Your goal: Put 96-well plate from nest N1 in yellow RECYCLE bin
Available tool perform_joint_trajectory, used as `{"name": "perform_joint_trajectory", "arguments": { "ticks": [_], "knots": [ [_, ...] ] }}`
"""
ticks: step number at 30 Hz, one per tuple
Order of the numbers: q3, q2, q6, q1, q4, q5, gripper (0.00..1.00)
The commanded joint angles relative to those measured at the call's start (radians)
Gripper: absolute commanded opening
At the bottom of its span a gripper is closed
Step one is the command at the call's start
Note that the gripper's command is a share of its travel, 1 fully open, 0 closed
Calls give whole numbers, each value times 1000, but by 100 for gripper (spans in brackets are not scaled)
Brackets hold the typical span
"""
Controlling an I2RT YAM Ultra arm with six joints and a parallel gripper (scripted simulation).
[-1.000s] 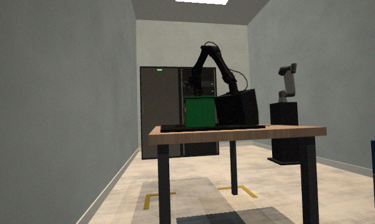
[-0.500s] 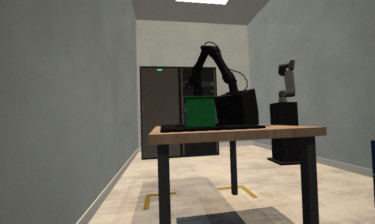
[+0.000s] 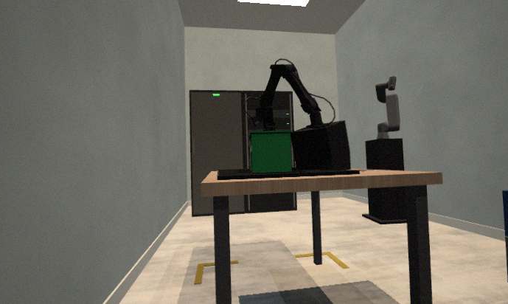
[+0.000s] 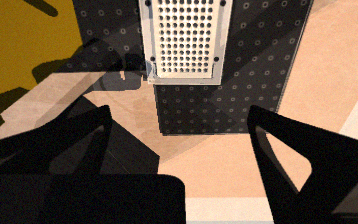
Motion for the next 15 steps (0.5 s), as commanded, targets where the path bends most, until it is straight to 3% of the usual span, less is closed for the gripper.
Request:
{"name": "perform_joint_trajectory", "arguments": {
  "ticks": [1, 15],
  "knots": [
    [-6, 11, 8, 7, 45, -7, 100],
    [-46, 48, 31, 23, 131, -7, 100]
  ]
}}
